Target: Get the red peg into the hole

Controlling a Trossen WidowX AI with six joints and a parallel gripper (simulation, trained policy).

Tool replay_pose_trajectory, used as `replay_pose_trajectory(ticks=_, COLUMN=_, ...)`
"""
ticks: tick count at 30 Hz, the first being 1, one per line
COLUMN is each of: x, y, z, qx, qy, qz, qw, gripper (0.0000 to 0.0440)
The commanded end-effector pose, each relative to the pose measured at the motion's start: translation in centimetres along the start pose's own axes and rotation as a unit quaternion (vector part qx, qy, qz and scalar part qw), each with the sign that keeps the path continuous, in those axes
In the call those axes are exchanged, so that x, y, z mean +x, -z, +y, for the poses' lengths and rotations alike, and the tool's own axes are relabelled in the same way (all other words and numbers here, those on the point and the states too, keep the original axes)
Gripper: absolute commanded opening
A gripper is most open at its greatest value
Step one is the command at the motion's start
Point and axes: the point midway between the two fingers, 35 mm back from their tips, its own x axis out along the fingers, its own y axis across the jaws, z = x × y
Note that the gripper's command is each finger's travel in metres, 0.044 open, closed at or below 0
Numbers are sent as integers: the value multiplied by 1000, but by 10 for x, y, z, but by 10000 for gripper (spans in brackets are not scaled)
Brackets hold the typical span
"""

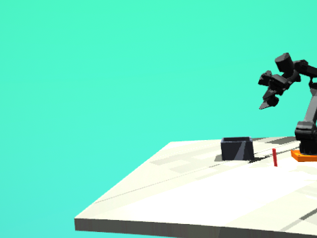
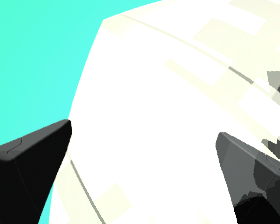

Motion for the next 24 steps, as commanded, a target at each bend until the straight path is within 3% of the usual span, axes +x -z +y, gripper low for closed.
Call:
replay_pose_trajectory(ticks=1, x=15, y=12, z=-20, qx=23, qy=41, qz=26, qw=999, gripper=440)
replay_pose_trajectory(ticks=11, x=46, y=50, z=-82, qx=115, qy=173, qz=96, qw=974, gripper=440)
replay_pose_trajectory(ticks=24, x=71, y=99, z=-143, qx=249, qy=305, qz=140, qw=908, gripper=440)
